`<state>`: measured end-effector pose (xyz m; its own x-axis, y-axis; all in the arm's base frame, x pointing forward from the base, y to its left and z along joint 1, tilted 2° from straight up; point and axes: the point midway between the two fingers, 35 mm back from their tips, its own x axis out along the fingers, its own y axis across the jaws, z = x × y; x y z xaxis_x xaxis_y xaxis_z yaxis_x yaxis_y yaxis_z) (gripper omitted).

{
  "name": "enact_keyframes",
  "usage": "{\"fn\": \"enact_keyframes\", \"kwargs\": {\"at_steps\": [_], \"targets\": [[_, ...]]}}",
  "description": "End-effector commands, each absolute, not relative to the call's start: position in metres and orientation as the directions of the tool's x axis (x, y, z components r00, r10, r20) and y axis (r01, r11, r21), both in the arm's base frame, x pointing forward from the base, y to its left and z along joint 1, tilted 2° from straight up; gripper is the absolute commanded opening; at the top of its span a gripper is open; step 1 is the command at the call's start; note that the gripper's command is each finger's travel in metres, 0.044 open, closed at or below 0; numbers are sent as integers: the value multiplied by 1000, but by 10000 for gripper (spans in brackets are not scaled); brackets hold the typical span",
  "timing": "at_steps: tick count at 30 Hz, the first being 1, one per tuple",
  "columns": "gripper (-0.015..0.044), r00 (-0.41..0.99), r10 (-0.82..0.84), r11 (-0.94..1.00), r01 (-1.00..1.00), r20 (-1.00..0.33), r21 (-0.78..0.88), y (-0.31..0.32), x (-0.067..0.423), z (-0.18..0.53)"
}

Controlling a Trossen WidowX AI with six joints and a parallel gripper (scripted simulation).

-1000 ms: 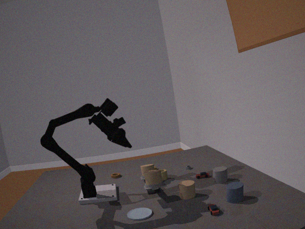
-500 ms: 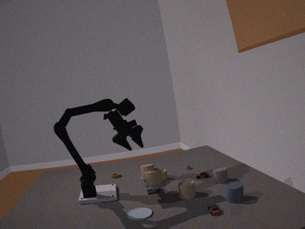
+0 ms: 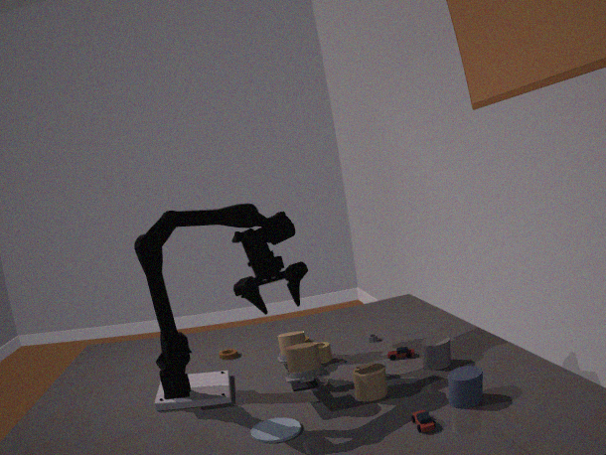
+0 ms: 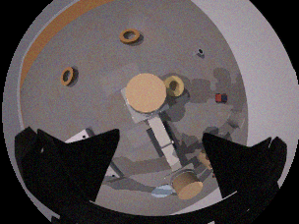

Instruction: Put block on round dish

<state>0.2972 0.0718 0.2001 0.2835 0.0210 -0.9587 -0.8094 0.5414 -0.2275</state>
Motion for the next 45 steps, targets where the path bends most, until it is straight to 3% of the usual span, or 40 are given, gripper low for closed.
{"fn": "enact_keyframes", "kwargs": {"at_steps": [1,12,45], "targets": [[440,211,21,415,-891,-977,-183,85,307,187],[440,59,-3,115,-992,-998,-59,113,325,154],[440,56,-4,110,-992,-998,-57,113,328,115]]}}
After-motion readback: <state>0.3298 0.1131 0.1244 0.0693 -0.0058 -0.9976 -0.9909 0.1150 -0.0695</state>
